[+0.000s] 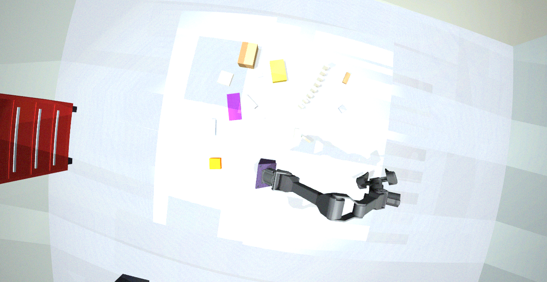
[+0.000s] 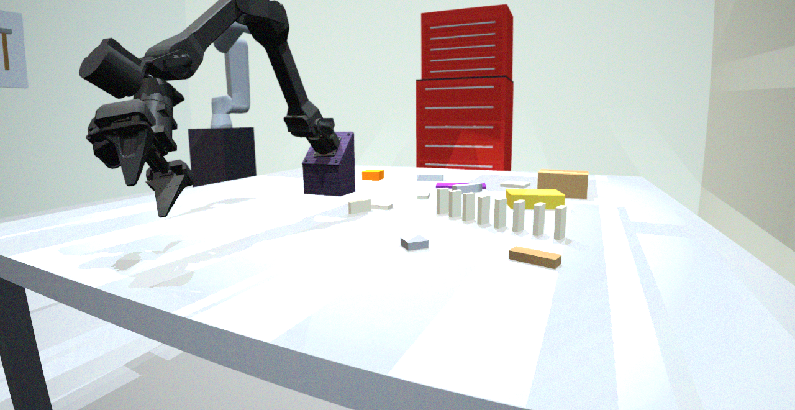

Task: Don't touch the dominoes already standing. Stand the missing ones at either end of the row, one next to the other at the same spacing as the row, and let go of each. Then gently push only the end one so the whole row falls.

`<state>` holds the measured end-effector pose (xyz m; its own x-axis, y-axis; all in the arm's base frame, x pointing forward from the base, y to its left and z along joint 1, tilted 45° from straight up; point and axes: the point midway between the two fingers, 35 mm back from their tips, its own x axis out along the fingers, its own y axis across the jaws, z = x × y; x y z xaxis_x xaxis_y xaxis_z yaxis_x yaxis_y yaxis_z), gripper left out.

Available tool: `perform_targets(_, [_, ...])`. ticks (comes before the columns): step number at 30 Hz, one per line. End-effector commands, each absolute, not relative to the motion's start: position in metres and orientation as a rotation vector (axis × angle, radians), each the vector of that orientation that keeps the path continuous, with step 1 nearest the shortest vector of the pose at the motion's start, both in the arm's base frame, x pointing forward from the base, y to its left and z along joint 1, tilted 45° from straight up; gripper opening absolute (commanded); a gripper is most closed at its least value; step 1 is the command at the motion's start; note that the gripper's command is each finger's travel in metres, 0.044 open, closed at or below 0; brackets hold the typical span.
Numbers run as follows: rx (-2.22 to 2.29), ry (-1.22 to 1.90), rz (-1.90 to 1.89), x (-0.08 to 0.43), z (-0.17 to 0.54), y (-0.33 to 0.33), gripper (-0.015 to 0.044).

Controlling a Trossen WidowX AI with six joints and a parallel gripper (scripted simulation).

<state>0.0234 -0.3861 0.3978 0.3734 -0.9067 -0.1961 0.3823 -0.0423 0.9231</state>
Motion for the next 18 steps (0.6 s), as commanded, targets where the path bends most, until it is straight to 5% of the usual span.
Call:
perform_targets(1, [1.209,-0.359,-1.185,0.075,0.345,-0.388,0.044])
perform_targets(18, [0.695,0.816,-1.137,0.225,0.149,-0.25,0.044])
